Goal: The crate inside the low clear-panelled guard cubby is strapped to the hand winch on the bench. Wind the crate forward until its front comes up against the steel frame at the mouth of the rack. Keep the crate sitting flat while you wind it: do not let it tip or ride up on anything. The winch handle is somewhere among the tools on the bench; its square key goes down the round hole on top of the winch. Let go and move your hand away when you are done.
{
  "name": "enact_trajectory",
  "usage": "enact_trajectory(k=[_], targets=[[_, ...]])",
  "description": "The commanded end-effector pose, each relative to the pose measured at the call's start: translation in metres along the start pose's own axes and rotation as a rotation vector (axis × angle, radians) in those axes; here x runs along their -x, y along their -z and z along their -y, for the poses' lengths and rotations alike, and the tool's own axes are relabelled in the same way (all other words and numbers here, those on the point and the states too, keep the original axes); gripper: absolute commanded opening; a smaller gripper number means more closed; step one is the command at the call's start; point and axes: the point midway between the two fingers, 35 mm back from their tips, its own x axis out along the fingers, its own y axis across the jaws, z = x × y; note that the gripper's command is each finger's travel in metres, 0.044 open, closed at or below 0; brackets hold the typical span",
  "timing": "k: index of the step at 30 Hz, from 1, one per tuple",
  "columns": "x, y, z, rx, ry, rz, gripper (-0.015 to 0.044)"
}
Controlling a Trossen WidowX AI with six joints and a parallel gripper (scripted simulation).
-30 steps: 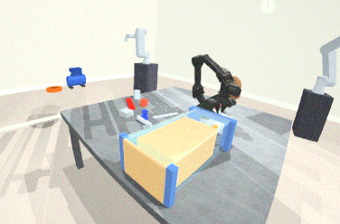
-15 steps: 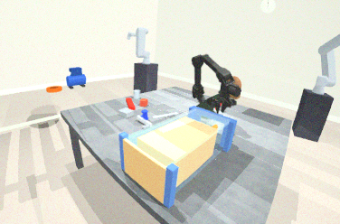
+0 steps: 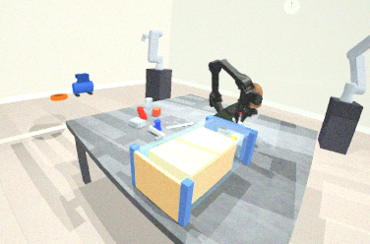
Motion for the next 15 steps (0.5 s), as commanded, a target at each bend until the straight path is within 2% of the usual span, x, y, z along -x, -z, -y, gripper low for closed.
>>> enact_trajectory(k=[1, 15], targets=[[-0.0040, -0.0003, -0.0008, 0.005, -0.005, -0.006, 0.0000], [-0.0040, -0.0004, -0.0018, -0.016, -0.006, -0.005, 0.0000]])
